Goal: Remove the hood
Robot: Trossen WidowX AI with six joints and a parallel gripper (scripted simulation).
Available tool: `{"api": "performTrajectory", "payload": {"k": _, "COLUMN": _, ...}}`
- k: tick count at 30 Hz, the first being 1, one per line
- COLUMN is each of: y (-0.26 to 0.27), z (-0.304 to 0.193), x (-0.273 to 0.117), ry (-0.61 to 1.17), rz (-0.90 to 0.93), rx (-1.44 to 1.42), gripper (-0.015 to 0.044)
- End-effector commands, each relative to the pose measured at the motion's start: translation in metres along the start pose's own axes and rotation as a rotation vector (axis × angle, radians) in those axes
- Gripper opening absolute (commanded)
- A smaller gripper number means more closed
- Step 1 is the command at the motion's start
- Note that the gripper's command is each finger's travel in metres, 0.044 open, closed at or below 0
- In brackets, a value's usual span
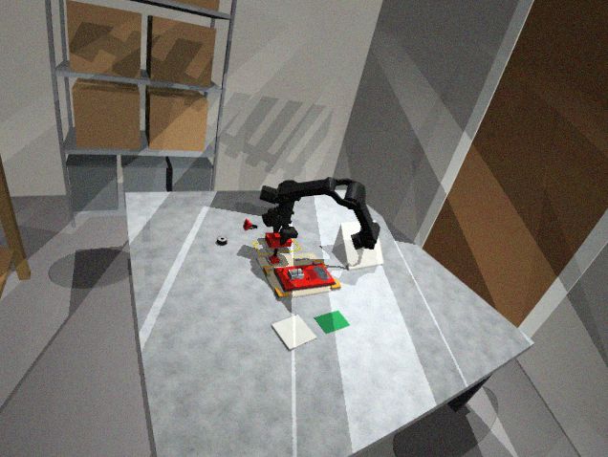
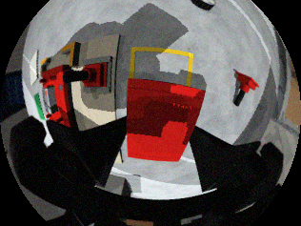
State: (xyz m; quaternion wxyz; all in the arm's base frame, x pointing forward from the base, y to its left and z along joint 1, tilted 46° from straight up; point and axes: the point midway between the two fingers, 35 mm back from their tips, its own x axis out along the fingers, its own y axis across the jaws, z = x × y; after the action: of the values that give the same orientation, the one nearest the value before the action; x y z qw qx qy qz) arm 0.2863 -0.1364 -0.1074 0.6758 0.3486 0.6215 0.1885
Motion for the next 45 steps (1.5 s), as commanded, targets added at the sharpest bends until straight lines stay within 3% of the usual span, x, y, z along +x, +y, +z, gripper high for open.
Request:
{"api": "performTrajectory", "payload": {"k": 1, "y": 0.001, "z": -0.001, "x": 0.002, "ry": 0.000, "rz": 0.006, "rx": 0.006, "gripper": 0.0000}}
{"api": "performTrajectory", "payload": {"k": 42, "y": 0.001, "z": -0.001, "x": 0.021, "ry": 0.000, "rz": 0.007, "rx": 0.006, "gripper": 0.0000}}
{"api": "performTrajectory", "payload": {"k": 45, "y": 0.000, "z": 0.000, "x": 0.019, "ry": 0.000, "rz": 0.001, "rx": 0.001, "gripper": 0.0079}}
